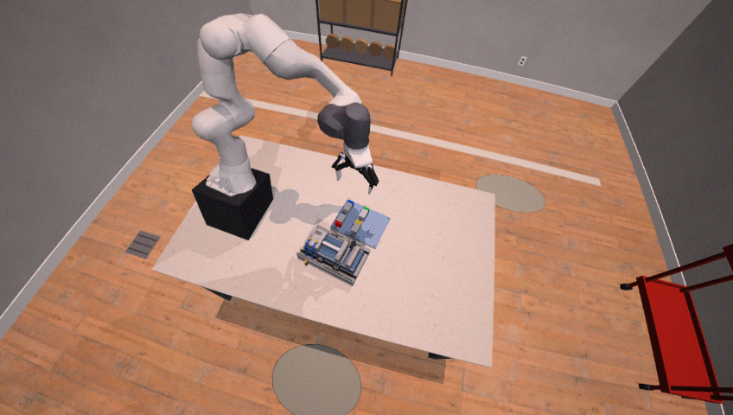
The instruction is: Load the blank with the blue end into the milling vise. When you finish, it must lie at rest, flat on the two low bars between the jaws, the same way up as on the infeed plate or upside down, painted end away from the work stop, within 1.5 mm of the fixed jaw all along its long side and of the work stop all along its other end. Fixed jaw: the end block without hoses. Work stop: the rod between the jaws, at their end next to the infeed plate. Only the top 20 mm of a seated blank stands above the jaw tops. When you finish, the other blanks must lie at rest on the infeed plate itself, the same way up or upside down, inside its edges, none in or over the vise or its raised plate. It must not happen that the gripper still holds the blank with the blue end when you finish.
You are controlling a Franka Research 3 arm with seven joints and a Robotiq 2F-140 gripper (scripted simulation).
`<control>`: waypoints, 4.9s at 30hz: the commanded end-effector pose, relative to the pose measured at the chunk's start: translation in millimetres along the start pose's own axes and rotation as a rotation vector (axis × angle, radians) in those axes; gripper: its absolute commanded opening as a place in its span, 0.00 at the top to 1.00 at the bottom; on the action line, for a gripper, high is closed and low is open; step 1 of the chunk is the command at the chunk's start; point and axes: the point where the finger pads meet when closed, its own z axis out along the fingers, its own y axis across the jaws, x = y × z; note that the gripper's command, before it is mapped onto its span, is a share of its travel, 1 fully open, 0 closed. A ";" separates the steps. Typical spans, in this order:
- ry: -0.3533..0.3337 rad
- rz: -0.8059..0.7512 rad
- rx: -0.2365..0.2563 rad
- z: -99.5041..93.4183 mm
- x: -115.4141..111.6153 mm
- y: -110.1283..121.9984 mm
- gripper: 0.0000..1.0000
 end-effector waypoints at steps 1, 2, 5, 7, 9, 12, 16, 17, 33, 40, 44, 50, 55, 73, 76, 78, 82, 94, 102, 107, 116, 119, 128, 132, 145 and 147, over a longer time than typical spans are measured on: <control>-0.001 -0.001 0.002 -0.5 0.9 -0.2 0.00; -0.001 -0.001 0.002 -0.5 0.9 -0.2 0.00; -0.001 -0.001 0.002 -0.5 0.9 -0.2 0.00; 0.000 -0.001 0.000 -0.1 0.9 -0.1 0.00; 0.000 -0.001 0.000 -0.2 1.7 -0.1 0.00; 0.000 -0.001 0.000 -0.2 2.2 -0.1 0.00; 0.000 -0.001 0.000 -0.2 2.2 -0.1 0.00; 0.000 -0.001 0.000 -0.2 2.2 -0.1 0.00; 0.000 -0.001 0.000 -0.2 -58.0 2.7 0.00; -0.002 -0.022 0.002 -0.3 -56.7 2.7 0.00; 0.000 -0.001 0.000 -0.1 -47.7 2.2 0.00; 0.000 -0.001 0.000 -0.1 -47.7 2.2 0.00; 0.000 -0.001 0.000 -0.1 -47.7 2.2 0.00; 0.000 -0.001 0.000 0.5 -42.3 2.6 0.00; 0.000 0.000 0.000 0.2 -41.2 2.3 0.00; 0.000 -0.001 0.000 0.3 -39.6 2.2 0.00; 0.000 -0.001 0.000 0.3 -39.6 2.2 0.00; 0.000 0.001 0.001 -0.2 -41.1 2.0 0.00; 0.000 0.001 0.001 -0.2 -41.1 2.0 0.00; 0.000 0.001 0.001 -0.2 -41.1 2.0 0.00; 0.000 0.001 0.001 -0.2 -41.1 2.0 0.00; 0.000 0.001 0.001 -0.2 -41.1 2.0 0.00; 0.000 0.001 0.001 -0.2 -41.1 2.0 0.00; 0.000 0.001 0.001 -0.2 -41.1 2.0 0.00; 0.000 0.001 0.001 -0.2 -41.1 2.0 0.00; 0.000 0.001 0.001 -0.2 -41.1 2.0 0.00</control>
